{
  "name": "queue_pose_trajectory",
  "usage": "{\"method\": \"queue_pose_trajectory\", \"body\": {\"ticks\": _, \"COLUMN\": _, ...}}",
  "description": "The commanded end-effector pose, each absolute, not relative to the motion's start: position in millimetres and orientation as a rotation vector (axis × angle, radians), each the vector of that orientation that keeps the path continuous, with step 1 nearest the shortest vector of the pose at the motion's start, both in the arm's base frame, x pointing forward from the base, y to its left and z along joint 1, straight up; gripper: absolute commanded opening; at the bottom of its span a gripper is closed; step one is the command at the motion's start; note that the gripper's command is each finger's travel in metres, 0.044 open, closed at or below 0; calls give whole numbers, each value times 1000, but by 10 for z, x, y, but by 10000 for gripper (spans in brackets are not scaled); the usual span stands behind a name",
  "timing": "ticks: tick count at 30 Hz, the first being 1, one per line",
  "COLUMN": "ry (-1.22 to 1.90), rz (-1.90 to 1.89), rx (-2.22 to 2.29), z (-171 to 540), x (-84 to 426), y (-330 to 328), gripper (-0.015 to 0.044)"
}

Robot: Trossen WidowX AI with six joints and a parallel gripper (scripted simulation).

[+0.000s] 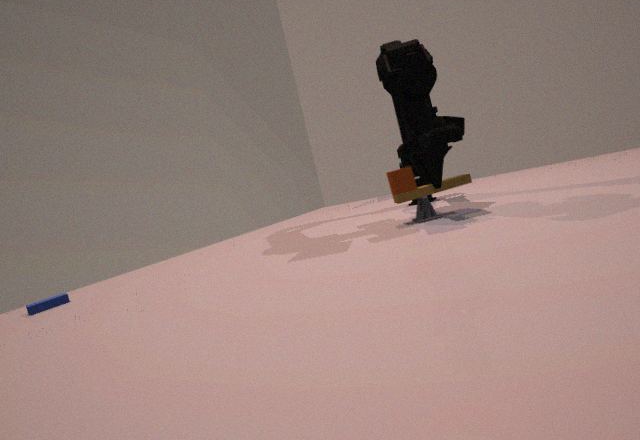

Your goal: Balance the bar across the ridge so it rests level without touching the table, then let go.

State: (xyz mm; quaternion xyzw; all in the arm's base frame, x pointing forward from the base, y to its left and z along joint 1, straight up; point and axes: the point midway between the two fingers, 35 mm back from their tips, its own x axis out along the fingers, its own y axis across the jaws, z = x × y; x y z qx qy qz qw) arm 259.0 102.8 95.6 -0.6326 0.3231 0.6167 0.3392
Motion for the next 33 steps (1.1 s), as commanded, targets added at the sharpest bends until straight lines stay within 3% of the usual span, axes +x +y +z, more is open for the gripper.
{"method": "queue_pose_trajectory", "body": {"ticks": 1, "ry": 841, "rz": 1608, "rx": -1644, "z": 941, "x": 2584, "y": 1029, "gripper": 0}}
{"method": "queue_pose_trajectory", "body": {"ticks": 33, "ry": 841, "rz": 1608, "rx": -1644, "z": 914, "x": 2579, "y": 1030, "gripper": 0}}
